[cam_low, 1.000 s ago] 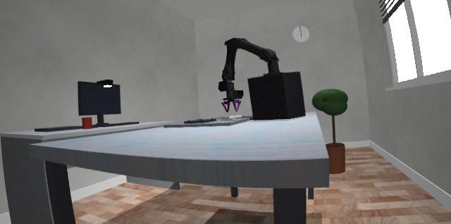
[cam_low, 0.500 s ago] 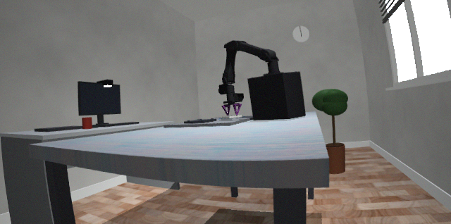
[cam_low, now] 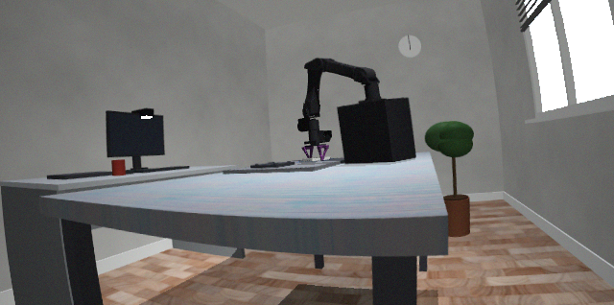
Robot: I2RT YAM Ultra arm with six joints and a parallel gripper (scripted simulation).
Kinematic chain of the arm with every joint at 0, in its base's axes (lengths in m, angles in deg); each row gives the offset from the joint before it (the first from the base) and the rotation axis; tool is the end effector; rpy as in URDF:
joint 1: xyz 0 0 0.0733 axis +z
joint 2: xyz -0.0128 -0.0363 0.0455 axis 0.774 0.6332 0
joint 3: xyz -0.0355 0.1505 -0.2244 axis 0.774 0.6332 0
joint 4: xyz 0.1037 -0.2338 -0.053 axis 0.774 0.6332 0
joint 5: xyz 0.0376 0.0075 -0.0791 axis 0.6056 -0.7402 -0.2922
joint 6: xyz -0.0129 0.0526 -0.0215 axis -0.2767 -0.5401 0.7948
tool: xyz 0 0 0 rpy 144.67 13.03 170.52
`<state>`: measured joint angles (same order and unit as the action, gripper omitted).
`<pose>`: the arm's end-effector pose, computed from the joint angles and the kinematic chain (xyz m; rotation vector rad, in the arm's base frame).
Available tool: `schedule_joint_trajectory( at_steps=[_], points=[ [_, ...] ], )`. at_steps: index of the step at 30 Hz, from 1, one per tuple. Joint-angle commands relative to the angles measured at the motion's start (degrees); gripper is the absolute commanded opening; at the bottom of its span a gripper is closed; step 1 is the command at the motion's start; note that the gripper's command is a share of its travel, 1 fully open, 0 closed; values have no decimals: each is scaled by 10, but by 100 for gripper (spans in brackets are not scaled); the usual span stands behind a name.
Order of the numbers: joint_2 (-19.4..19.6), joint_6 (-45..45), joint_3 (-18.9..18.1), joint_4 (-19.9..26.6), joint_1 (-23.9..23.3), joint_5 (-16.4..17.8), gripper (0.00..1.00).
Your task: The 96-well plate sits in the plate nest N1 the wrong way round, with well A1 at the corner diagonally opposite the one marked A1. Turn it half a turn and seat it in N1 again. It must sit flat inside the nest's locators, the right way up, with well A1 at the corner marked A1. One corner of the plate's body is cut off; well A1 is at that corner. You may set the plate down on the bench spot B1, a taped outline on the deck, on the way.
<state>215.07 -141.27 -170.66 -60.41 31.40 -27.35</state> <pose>0.3791 -0.1268 -0.0999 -2.5069 -1.7539 -0.1245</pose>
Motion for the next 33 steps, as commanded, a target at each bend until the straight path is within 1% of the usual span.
schedule_joint_trajectory(
  at_steps=[1,11,12,33],
  points=[
    [-5,0,-2,-2,0,-1,100],
    [-5,0,-2,-2,0,-1,100],
    [-5,0,-2,-2,0,-1,0],
    [-5,0,-2,-2,0,-1,0]
  ],
)
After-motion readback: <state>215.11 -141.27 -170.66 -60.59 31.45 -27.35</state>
